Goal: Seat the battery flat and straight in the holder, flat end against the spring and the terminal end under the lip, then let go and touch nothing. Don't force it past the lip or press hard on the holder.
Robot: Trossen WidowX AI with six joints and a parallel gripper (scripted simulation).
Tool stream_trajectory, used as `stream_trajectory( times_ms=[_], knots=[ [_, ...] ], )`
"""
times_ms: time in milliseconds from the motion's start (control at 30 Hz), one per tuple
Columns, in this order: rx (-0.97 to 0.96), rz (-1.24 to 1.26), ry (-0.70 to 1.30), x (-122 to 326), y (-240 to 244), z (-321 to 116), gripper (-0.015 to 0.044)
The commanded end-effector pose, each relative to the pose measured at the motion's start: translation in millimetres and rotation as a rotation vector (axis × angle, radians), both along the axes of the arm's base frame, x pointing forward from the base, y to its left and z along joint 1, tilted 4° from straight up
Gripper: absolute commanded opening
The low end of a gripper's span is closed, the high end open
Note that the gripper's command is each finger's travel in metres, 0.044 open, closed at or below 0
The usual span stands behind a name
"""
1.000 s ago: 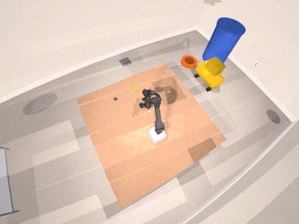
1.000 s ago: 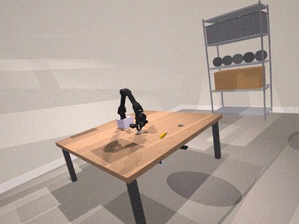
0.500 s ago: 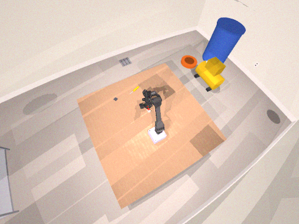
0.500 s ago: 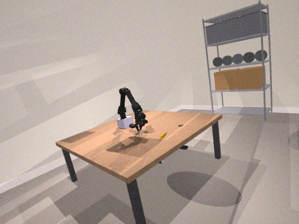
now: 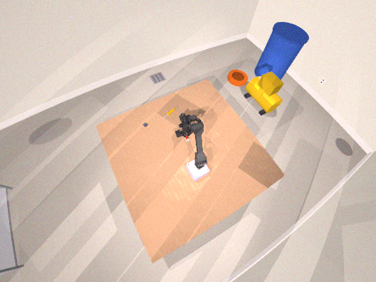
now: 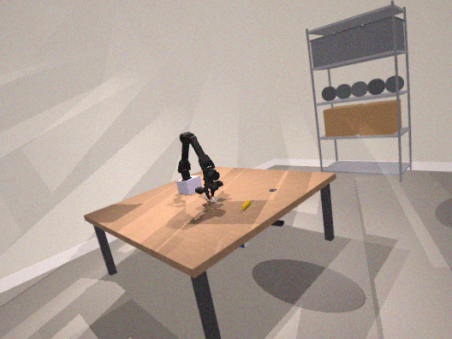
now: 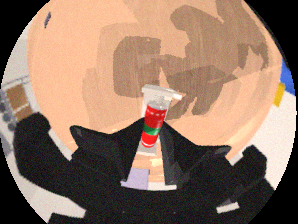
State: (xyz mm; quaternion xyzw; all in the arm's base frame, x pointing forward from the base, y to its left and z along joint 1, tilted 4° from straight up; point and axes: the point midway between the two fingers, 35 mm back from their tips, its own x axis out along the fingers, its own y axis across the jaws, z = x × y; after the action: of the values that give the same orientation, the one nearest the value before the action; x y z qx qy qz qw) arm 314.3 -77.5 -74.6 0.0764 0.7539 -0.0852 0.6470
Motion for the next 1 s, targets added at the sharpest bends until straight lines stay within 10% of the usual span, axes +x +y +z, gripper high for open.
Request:
stream_trajectory(
  times_ms=[0,633,767,967],
  knots=[
    [-0.001,0.005,-0.004,-2.4,0.5,0.8,0.0075],
    [-0.001,0.005,-0.003,-8.8,2.0,0.2,0.0075],
    [-0.001,0.005,-0.003,-8.8,2.0,0.2,0.0177],
    [0.0,0.003,-0.003,-8.3,2.1,5.9,0.0177]
  ],
)
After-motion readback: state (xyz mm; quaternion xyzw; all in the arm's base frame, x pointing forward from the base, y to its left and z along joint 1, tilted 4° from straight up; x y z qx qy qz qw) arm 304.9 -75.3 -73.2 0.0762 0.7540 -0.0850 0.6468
